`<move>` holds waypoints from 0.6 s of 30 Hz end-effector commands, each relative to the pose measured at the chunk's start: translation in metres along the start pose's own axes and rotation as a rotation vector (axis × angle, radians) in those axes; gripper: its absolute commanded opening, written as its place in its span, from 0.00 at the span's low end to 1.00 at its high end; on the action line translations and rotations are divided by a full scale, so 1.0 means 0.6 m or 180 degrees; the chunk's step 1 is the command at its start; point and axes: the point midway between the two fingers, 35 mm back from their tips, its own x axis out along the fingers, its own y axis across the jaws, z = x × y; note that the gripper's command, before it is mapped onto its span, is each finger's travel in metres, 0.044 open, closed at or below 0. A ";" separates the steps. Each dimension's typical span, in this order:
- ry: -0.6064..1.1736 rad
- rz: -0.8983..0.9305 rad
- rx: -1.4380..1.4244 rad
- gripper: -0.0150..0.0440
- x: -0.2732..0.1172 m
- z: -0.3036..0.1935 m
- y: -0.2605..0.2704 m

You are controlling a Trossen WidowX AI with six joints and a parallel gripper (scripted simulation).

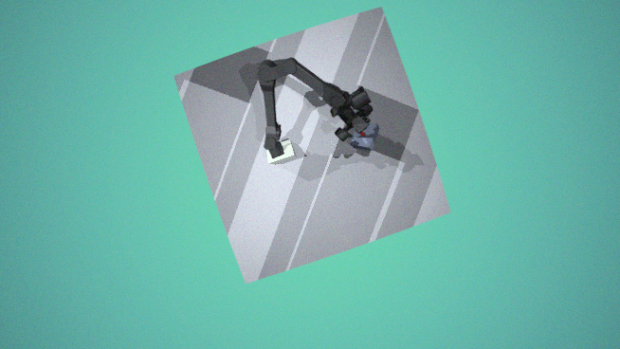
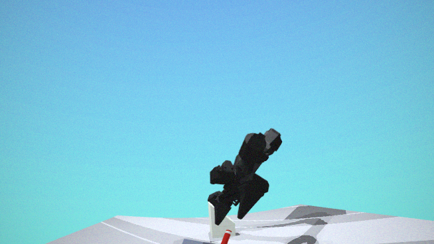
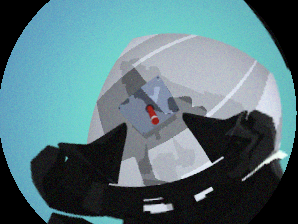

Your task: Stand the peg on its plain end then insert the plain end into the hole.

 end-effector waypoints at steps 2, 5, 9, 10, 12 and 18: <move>-0.0003 0.0030 -0.0016 1.00 -0.018 0.000 0.003; -0.0004 0.0028 -0.0013 1.00 -0.026 0.001 0.002; -0.0006 0.0025 -0.0010 1.00 -0.037 0.001 0.001; -0.0007 0.0024 -0.0010 1.00 -0.039 0.001 0.001; -0.0008 0.0023 -0.0008 1.00 -0.044 0.001 0.000; -0.0010 0.0021 -0.0006 1.00 -0.056 0.002 -0.002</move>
